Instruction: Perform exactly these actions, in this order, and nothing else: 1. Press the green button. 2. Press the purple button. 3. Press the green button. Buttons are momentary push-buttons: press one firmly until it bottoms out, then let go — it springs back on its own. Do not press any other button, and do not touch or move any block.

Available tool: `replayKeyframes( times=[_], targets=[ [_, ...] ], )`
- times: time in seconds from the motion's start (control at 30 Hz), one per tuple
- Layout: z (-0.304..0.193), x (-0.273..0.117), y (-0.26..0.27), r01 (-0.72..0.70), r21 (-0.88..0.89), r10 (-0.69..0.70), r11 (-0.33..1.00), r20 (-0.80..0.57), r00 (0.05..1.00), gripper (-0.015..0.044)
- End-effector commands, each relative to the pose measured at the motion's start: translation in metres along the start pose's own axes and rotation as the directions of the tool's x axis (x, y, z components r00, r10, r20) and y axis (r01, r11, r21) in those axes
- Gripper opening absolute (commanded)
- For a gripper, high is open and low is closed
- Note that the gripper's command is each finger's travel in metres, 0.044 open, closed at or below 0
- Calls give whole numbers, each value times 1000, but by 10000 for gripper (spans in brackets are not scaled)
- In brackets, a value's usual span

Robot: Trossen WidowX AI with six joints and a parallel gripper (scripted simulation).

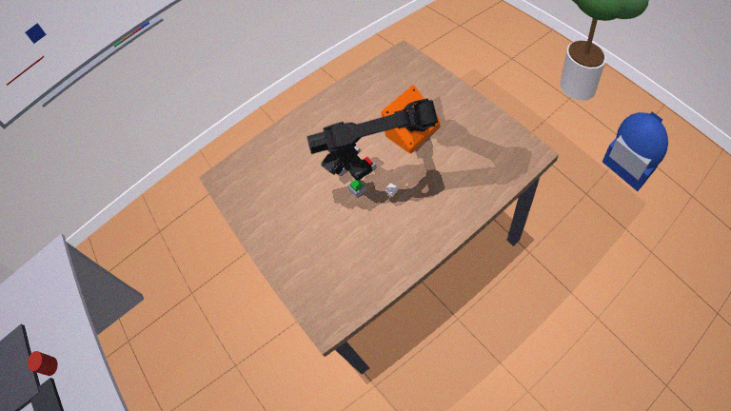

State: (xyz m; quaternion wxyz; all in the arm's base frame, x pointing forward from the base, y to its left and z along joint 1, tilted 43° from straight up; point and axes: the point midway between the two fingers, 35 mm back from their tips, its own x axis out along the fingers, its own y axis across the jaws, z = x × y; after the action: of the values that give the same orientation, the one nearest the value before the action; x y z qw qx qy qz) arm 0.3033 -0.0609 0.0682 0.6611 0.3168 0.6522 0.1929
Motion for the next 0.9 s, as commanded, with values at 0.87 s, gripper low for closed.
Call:
replayKeyframes(
  times=[0.87],
  targets=[
    [-9, 55, -113, 7, -10, -8, 1000, -7, 1000, 20]
  ],
)
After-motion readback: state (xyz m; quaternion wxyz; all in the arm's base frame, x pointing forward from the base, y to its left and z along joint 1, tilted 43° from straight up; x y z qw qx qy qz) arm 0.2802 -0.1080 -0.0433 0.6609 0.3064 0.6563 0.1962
